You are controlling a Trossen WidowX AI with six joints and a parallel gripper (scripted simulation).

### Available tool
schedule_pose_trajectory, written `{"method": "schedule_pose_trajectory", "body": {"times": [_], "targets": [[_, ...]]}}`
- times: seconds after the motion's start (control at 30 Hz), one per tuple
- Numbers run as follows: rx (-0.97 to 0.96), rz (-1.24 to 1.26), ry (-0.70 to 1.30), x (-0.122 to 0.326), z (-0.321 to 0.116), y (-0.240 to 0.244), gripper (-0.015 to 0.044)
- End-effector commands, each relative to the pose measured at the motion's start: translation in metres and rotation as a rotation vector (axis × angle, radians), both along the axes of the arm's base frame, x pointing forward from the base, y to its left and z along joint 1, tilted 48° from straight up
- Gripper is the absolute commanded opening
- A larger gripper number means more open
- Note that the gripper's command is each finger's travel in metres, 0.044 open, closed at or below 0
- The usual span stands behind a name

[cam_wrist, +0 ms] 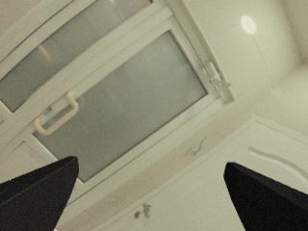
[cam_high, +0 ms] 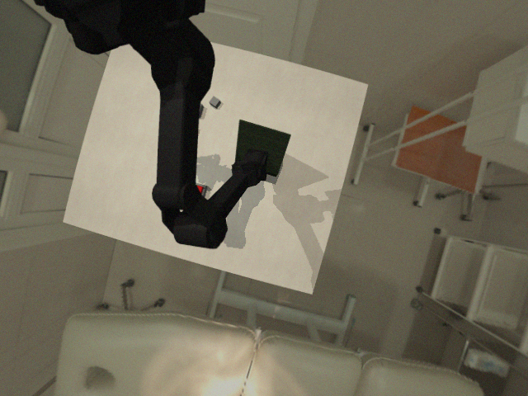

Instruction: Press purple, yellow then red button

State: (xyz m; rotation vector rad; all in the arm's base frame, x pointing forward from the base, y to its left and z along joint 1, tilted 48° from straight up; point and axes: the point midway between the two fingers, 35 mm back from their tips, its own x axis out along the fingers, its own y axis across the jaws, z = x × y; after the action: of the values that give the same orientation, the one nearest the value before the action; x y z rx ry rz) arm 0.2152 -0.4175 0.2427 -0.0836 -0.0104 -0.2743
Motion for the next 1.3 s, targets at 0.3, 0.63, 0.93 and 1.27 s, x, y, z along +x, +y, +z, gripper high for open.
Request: {"method": "schedule_pose_trajectory", "body": {"times": [0.3,0.63,0.93,1.27], "targets": [[0.417,0.245,0.197,0.117,-0.049,0.100,0.0400],[0.715,0.456,0.530,0.162,-0.091,0.237,0.0400],[0.900,0.619,0.921,0.142,-0.111,0.362,0.0400],[0.981,0.727,1.338,0.083,-0.109,0.457,0.0400]]}}
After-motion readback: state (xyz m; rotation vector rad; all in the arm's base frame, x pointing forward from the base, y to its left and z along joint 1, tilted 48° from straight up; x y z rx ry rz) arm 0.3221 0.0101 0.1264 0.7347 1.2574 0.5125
